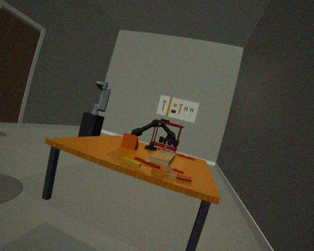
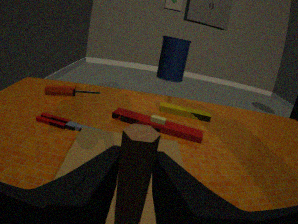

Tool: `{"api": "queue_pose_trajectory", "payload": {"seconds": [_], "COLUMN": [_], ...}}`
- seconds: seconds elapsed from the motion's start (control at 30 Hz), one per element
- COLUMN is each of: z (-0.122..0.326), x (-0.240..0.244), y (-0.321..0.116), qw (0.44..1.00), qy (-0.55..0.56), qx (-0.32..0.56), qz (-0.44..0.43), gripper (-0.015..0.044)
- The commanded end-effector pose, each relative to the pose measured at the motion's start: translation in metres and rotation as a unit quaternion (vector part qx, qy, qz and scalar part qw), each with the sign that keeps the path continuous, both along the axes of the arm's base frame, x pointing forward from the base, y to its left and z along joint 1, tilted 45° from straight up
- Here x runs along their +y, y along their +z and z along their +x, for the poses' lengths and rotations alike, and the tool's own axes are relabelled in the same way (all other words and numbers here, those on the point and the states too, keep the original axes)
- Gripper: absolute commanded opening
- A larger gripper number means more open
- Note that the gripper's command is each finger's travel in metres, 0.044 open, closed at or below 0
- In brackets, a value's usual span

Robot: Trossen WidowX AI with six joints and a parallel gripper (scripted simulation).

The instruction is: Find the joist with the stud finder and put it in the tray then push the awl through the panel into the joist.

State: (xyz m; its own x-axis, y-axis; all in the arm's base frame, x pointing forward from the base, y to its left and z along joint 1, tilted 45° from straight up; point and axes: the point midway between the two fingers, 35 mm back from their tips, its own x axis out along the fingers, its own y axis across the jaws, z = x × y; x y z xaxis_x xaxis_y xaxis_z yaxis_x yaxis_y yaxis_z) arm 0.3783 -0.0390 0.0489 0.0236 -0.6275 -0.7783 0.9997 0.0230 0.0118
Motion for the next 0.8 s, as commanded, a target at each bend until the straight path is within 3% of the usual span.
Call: {"api": "queue_pose_trajectory", "payload": {"seconds": [0.0,0.77], "z": [0.000,-0.001], "x": [0.004,0.019], "y": [-0.004,-0.020], "qw": [1.000,1.000], "qy": [-0.001,-0.001], "qx": [-0.001,-0.001], "qz": [-0.001,0.000], "gripper": [0.0000,0.0000]}}
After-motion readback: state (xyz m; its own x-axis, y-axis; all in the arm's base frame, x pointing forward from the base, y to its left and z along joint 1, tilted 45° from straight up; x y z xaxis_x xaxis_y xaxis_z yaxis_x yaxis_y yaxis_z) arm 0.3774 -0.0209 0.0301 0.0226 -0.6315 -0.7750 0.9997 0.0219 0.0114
